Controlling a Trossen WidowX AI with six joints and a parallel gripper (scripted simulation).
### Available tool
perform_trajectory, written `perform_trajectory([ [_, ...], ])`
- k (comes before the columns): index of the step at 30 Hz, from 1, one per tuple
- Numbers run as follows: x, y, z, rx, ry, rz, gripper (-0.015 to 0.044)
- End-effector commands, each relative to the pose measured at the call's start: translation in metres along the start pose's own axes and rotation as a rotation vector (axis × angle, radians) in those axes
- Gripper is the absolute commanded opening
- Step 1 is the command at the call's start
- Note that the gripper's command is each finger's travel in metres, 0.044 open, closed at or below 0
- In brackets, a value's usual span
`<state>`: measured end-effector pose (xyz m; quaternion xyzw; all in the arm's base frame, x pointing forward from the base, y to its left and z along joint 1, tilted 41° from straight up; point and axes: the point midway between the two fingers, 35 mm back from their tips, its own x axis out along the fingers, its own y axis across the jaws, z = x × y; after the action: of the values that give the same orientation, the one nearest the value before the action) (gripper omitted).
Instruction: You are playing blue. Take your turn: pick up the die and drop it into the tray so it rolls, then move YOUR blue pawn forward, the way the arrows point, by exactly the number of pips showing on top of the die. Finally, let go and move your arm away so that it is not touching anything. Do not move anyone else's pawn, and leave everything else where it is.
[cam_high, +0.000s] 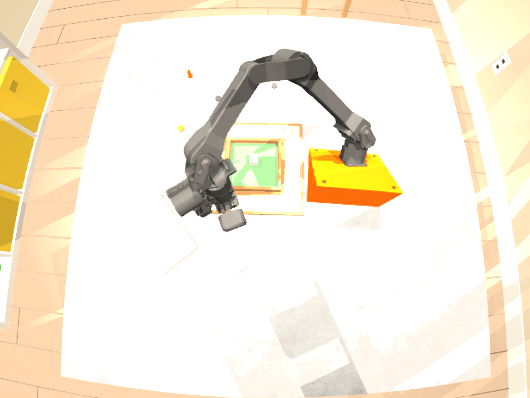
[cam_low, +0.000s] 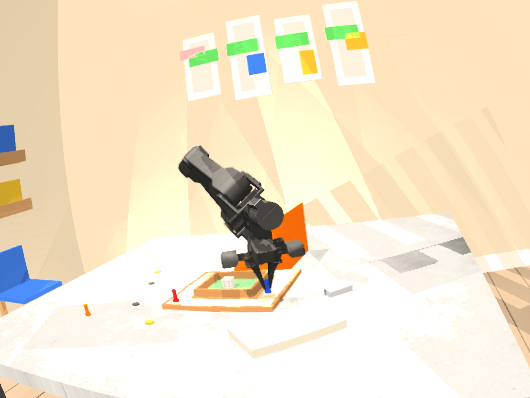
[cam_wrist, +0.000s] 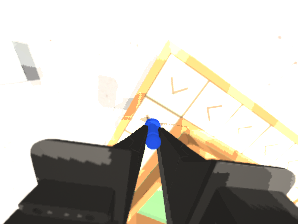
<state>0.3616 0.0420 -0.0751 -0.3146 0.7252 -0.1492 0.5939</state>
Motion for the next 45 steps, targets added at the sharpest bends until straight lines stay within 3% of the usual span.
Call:
perform_trajectory([
  [1,0.008,0.000,-0.001,-0.009,0.003,-0.007,0.0000],
  [4,0.011,0.000,-0.001,-0.009,0.003,-0.007,0.0000],
  [14,0.004,0.000,0.000,0.000,0.003,0.000,0.0263],
  [18,-0.040,0.000,0.000,-0.009,0.002,-0.004,0.0368],
  [21,-0.043,0.000,0.000,-0.009,0.002,-0.004,0.0440],
  [26,-0.054,-0.001,-0.008,0.007,0.002,-0.003,0.0440],
  [32,-0.101,-0.014,-0.082,0.154,0.006,0.001,0.0440],
  [38,-0.124,-0.029,-0.166,0.307,0.013,-0.003,0.0440],
  [39,-0.118,-0.022,-0.124,0.234,-0.003,-0.001,0.0440],
  [45,-0.118,-0.022,-0.124,0.234,-0.003,-0.001,0.0440],
])
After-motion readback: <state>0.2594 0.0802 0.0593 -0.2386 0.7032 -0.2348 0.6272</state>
